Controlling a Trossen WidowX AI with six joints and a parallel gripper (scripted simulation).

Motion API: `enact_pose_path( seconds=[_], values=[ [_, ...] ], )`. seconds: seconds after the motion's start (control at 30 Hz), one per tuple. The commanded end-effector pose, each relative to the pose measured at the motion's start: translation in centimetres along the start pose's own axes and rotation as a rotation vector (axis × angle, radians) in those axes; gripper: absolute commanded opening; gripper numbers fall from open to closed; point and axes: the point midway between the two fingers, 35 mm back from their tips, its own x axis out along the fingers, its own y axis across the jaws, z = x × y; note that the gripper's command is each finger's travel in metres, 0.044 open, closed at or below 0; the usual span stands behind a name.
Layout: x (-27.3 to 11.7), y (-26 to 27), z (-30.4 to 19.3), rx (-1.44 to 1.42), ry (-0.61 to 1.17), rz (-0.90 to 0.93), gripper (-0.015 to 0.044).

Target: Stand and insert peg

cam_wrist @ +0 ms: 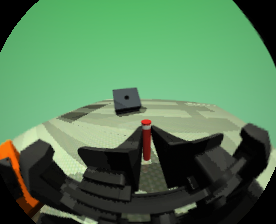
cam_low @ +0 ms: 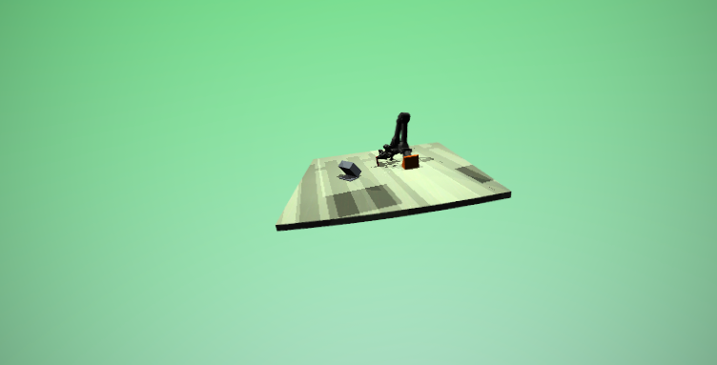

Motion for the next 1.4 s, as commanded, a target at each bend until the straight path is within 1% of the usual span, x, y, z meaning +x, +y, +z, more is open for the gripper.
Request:
enact_pose_path(
  seconds=[0.0,0.73,0.83,1.37],
  values=[
    [-0.1,-0.02,-0.25,0.0,0.001,0.0,0.005],
    [-0.25,0.01,-0.3,-0.003,-0.038,0.0,0.005],
    [-0.23,0.01,-0.18,-0.001,-0.042,-0.001,0.0129],
    [-0.23,0.01,-0.18,-0.001,-0.042,-0.001,0.013]
  ],
)
